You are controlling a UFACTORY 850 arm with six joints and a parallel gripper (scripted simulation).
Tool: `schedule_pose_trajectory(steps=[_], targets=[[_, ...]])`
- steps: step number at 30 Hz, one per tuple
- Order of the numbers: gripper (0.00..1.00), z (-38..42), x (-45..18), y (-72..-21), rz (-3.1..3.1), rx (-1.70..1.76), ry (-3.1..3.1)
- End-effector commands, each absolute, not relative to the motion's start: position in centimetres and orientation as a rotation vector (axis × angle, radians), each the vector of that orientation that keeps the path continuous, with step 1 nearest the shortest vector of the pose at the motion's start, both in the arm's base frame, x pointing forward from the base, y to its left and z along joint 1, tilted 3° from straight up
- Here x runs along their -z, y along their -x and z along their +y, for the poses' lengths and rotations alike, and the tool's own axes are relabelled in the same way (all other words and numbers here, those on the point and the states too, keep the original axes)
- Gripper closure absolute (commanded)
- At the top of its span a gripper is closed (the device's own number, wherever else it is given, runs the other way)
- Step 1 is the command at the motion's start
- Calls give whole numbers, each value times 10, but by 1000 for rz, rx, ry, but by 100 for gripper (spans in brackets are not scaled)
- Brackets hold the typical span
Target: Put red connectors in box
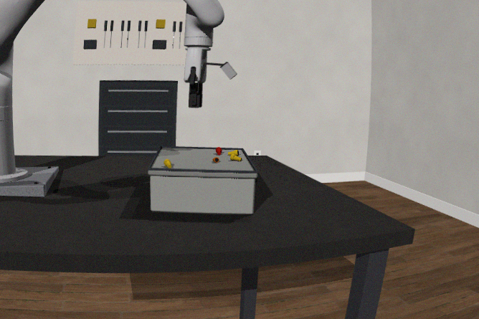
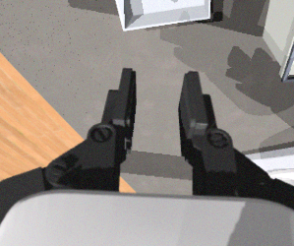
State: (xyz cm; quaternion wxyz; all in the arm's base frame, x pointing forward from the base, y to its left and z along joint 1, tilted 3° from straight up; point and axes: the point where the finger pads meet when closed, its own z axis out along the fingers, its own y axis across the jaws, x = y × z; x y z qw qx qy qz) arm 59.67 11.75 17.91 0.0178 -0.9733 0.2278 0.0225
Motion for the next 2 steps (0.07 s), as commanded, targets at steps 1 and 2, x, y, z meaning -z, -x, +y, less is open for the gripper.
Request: schedule_pose_trajectory(steps=[1,2], targets=[[70,118,-180,-598,708,-67,3023],[70,118,-180,-598,708,-67,3023]])
